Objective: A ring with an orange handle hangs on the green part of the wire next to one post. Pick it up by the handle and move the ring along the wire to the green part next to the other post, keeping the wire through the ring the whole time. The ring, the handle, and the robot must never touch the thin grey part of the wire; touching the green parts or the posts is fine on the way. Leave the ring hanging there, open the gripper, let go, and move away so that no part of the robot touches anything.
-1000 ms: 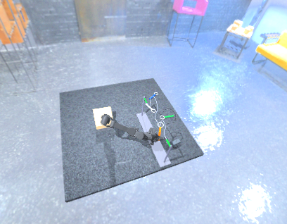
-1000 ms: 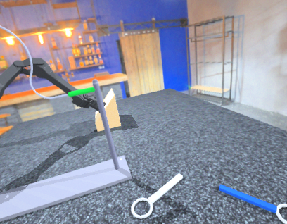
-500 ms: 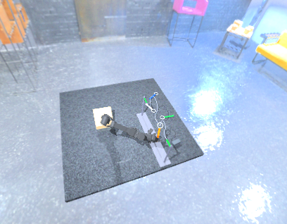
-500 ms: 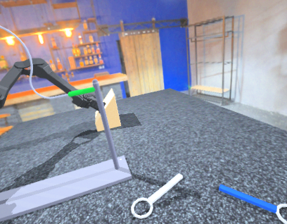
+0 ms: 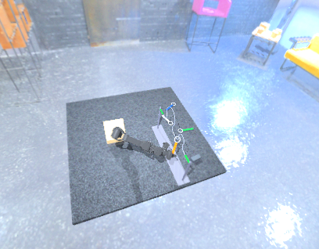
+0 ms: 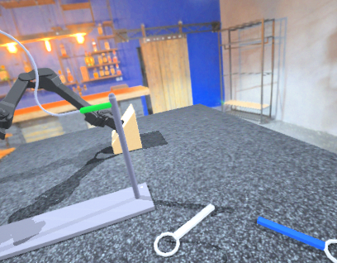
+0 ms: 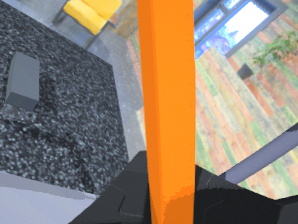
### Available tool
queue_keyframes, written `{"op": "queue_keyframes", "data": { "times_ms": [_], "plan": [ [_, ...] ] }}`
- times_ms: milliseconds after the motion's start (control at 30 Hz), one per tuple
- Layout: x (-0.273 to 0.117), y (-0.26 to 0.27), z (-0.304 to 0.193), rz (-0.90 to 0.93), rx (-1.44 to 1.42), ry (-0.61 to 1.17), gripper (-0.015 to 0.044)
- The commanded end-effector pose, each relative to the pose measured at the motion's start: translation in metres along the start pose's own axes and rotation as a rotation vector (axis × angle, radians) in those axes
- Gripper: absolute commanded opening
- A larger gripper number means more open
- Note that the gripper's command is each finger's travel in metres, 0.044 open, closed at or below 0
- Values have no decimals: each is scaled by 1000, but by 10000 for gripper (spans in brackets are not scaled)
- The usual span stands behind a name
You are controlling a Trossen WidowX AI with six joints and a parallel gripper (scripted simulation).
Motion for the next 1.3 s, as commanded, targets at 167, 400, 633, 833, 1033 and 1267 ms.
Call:
{"op": "queue_keyframes", "data": {
  "times_ms": [167,400,633,833,1033,1267],
  "plan": [
    [-7,25,2,97,186,33,-150],
    [-13,43,7,173,322,57,-150],
    [-19,59,13,238,439,77,-150],
    [-24,71,19,283,520,91,-150],
    [-29,80,25,312,572,100,-150],
    [-33,87,30,331,605,105,-150]
  ]
}}
Point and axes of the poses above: the point midway between the two fingers, 35 mm back from their tips, its own x axis out along the fingers, its own y axis across the jaws, z = x × y, the point moved 6 cm from there along -x, back along the fingers, and after that the axes turned 5 degrees about x, right-handed, at the moved point
